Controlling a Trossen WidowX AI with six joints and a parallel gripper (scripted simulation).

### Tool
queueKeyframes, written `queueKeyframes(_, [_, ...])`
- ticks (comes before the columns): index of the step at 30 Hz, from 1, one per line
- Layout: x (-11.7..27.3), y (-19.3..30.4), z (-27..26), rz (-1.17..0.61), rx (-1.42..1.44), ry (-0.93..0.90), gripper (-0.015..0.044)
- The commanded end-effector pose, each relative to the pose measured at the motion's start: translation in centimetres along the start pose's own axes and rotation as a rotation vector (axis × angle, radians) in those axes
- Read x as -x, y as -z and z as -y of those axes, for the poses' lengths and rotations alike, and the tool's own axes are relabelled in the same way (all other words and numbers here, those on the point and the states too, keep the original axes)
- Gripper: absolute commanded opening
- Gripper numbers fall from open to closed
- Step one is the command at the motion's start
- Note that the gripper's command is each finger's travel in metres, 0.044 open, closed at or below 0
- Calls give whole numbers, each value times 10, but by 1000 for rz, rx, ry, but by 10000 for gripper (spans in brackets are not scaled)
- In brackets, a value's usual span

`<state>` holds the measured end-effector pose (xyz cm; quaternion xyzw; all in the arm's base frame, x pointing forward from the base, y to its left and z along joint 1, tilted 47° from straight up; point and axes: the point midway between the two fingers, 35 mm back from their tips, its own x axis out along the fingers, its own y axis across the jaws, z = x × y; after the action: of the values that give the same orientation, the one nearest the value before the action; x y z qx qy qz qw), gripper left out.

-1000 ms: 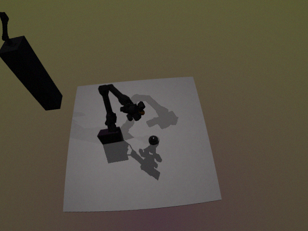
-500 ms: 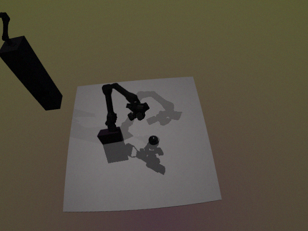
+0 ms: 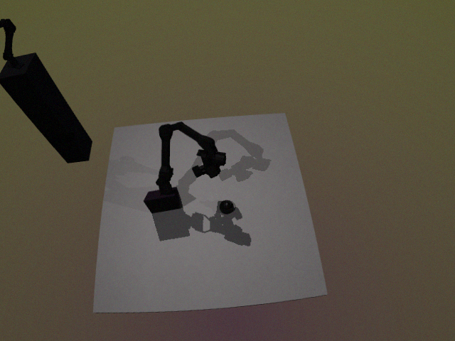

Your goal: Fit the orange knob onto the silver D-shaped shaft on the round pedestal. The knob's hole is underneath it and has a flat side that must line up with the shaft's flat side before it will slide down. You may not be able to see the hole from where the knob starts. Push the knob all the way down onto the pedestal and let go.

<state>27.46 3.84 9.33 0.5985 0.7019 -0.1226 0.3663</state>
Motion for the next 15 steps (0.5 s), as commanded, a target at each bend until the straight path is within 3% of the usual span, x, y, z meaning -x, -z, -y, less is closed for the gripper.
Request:
queueKeyframes(1, [-3, -1, -3, 9, 4, 19, 0])
queueKeyframes(15, [-68, -10, -8, 18, 7, 46, 0])
